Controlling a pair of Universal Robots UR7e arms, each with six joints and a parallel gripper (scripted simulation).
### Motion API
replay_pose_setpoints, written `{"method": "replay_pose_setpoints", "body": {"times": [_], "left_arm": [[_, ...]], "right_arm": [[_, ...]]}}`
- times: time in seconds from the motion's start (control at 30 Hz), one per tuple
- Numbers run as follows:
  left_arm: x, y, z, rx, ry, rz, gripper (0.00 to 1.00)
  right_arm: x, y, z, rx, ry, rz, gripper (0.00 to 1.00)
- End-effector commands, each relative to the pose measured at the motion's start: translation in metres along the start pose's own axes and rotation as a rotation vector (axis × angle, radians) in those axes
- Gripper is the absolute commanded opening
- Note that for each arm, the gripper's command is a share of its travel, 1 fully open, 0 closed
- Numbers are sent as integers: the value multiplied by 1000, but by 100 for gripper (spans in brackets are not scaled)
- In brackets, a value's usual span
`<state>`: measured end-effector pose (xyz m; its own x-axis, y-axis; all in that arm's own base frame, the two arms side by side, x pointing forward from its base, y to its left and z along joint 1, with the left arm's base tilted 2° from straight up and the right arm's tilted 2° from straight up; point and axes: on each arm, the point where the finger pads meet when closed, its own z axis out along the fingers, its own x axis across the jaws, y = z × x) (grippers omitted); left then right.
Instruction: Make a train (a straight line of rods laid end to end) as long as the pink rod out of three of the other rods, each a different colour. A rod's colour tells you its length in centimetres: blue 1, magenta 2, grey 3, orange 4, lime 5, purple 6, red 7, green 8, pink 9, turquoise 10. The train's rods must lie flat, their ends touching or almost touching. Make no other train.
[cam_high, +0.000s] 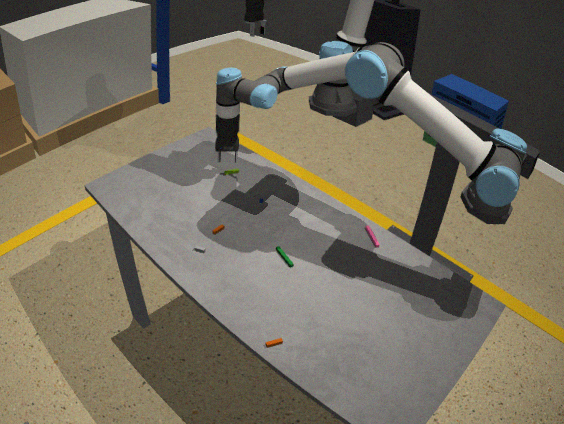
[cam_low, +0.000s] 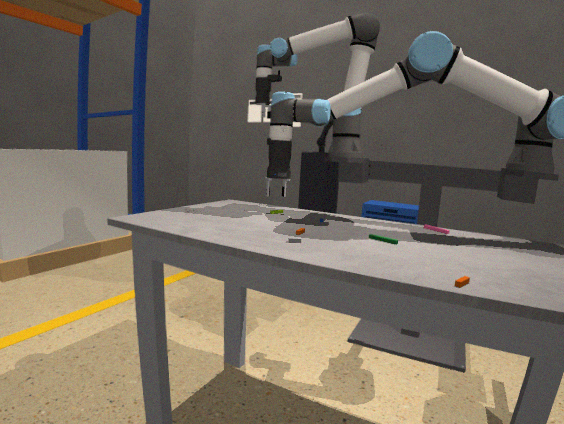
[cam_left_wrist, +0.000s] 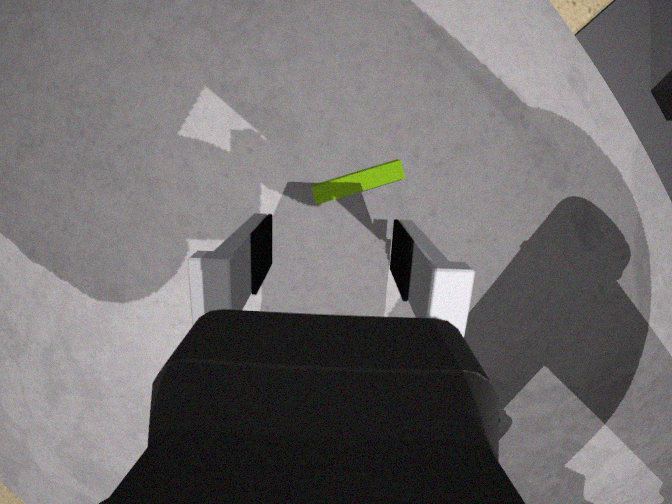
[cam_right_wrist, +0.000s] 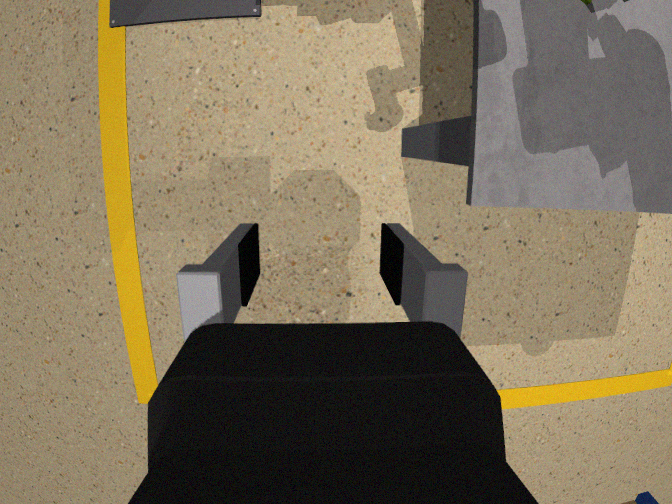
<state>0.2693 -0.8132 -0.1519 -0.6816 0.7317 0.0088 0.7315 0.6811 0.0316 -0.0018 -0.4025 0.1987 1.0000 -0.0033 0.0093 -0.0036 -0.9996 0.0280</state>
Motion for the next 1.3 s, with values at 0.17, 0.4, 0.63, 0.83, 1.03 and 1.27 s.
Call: {"method": "replay_pose_setpoints", "body": {"times": [0.17,0.4,0.63,0.83,1.03,1.27], "left_arm": [[-1,-1,-2,2,-3,0,100],[-1,-1,-2,2,-3,0,100],[-1,-1,-2,2,-3,0,100],[-1,-1,-2,2,-3,-1,100],[-1,0,-2,2,-3,-8,100],[-2,2,-2,2,-3,-27,100]], "right_arm": [[0,1,-1,-2,1,0,100],[0,1,-1,-2,1,0,100],[0,1,-1,-2,1,0,100],[0,1,-1,-2,1,0,100],[0,1,-1,-2,1,0,100],[0,1,-1,-2,1,0,100]]}}
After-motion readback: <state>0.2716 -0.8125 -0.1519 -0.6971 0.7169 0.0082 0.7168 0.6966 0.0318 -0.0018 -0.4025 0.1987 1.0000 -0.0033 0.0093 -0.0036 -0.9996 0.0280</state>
